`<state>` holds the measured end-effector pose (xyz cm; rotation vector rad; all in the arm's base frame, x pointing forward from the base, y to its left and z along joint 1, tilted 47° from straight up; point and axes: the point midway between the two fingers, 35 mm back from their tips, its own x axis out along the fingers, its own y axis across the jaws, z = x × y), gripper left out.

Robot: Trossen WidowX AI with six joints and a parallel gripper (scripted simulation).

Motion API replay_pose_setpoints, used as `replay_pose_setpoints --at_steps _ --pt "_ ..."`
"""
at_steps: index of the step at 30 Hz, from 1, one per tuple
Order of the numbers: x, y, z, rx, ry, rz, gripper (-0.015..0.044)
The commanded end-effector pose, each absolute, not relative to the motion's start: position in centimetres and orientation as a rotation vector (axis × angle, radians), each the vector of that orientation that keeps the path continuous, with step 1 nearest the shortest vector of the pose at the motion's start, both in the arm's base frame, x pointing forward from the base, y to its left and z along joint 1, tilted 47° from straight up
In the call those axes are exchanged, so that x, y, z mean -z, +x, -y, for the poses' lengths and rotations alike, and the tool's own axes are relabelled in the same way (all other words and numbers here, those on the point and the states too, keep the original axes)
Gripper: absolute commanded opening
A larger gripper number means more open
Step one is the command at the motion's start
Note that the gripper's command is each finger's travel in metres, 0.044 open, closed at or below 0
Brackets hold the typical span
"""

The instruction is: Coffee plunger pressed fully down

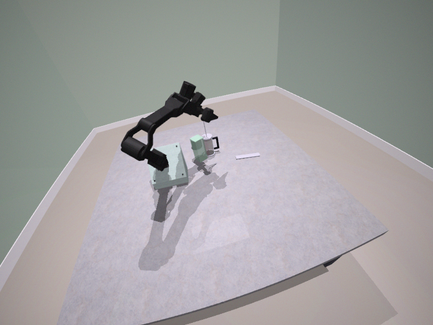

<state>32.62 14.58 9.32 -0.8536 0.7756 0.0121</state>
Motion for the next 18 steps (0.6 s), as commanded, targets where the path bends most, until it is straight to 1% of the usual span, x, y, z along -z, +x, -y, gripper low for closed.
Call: replay_pose_setpoints --at_steps 1,4,6,10,15,18 --pt "-8.0 29.6 -19.0 -0.080 -0.851 -0.760 0.0440" --pt "-6.9 26.7 -22.1 -0.136 -0.856 -0.747 0.0440" --pt "-6.7 26.0 -22.7 -0.148 -0.857 -0.744 0.0440" --pt "-5.5 26.0 -21.6 -0.148 -0.857 -0.745 0.0440" --pt "-2.8 25.6 -18.7 -0.147 -0.858 -0.743 0.0440" --pt "-2.5 25.6 -18.4 -0.147 -0.858 -0.743 0.0440"
